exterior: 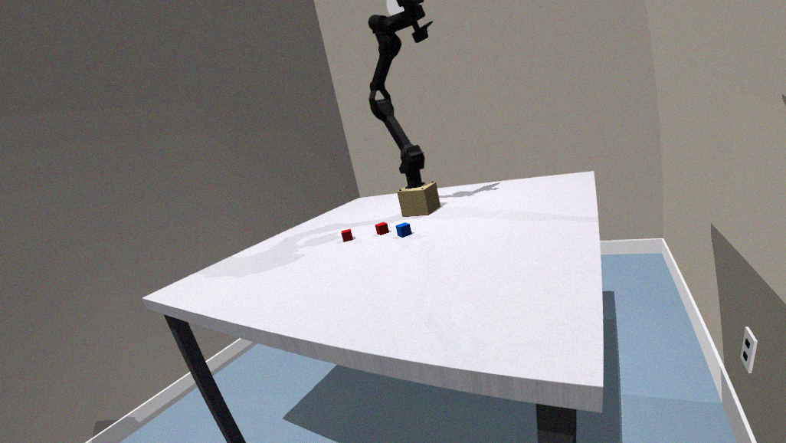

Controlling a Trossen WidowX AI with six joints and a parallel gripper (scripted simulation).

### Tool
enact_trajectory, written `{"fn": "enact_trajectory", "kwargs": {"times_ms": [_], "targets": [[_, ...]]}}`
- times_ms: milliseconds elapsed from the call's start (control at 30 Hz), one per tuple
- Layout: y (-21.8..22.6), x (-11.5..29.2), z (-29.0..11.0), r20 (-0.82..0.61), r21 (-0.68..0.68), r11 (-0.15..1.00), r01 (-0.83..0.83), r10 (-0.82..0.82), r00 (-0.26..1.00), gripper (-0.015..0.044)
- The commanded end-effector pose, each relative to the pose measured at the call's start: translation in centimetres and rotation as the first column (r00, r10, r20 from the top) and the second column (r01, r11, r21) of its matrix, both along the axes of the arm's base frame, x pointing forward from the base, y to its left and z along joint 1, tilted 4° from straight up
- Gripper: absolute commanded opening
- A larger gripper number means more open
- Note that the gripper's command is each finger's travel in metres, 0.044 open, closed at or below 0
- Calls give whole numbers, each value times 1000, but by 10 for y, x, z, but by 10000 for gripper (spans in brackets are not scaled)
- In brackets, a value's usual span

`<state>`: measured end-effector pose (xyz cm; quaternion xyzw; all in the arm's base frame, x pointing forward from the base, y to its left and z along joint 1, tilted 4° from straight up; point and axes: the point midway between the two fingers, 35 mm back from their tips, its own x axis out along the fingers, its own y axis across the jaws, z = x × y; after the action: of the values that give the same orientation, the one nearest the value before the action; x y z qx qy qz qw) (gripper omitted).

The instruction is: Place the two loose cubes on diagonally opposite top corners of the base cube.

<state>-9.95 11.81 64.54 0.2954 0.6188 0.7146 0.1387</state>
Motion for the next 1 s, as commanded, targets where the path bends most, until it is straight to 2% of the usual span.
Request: {"fn": "enact_trajectory", "kwargs": {"times_ms": [0, 133, 433, 733, 967], "targets": [[2, 1, 0, 0, 3, 1000, 7, -7, 1000, 374], [36, 31, -4, -6, 58, 988, 147, -146, 989, 269], [109, 133, -36, 32, 156, 830, 536, -546, 837, 265], [142, 250, -99, 190, 212, 535, 818, -843, 503, 265], [134, 336, -166, 399, 255, 306, 917, -897, 189, 265]]}}
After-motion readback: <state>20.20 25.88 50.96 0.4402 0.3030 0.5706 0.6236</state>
